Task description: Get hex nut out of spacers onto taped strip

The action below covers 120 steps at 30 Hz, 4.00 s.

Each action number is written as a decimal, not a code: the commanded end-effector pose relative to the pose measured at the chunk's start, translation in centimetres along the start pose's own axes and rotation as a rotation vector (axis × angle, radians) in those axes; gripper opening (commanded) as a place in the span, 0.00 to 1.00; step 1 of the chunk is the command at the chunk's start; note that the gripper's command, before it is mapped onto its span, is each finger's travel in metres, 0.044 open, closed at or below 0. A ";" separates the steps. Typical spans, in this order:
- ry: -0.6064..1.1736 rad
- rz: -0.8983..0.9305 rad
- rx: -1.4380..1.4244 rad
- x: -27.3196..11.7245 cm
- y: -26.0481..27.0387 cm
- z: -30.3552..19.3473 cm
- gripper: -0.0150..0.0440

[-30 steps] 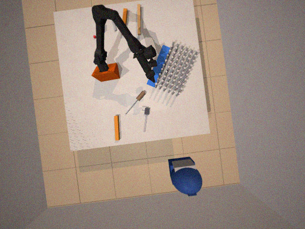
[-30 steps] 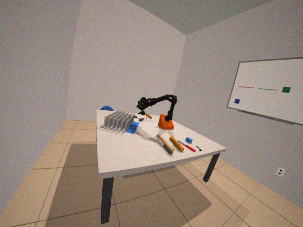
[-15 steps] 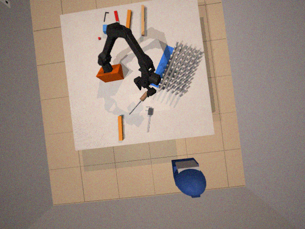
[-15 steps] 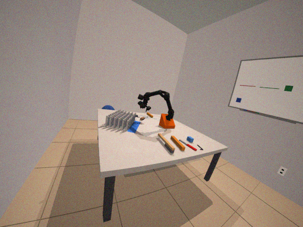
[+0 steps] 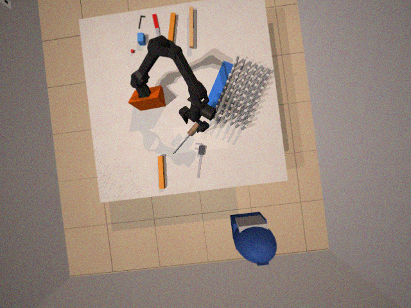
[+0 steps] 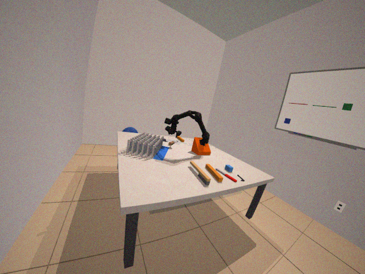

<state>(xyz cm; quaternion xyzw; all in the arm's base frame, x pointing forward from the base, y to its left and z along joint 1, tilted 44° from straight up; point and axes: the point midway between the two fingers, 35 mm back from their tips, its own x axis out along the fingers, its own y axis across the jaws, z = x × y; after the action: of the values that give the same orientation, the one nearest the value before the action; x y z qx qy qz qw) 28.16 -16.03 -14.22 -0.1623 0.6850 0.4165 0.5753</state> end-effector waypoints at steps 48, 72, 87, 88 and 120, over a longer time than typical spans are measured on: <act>-0.003 0.140 -0.065 4.0 0.5 2.0 0.73; -0.005 0.142 -0.066 7.4 1.2 3.9 0.73; -0.005 0.142 -0.066 8.3 1.5 4.3 0.52; -0.005 0.142 -0.066 8.3 1.5 4.3 0.51; 0.007 0.138 -0.068 -6.4 -1.3 -4.1 0.25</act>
<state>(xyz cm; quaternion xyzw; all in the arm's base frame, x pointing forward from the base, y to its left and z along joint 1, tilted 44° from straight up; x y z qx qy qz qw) 28.42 -20.14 -10.66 -0.1267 0.6828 0.4740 0.5413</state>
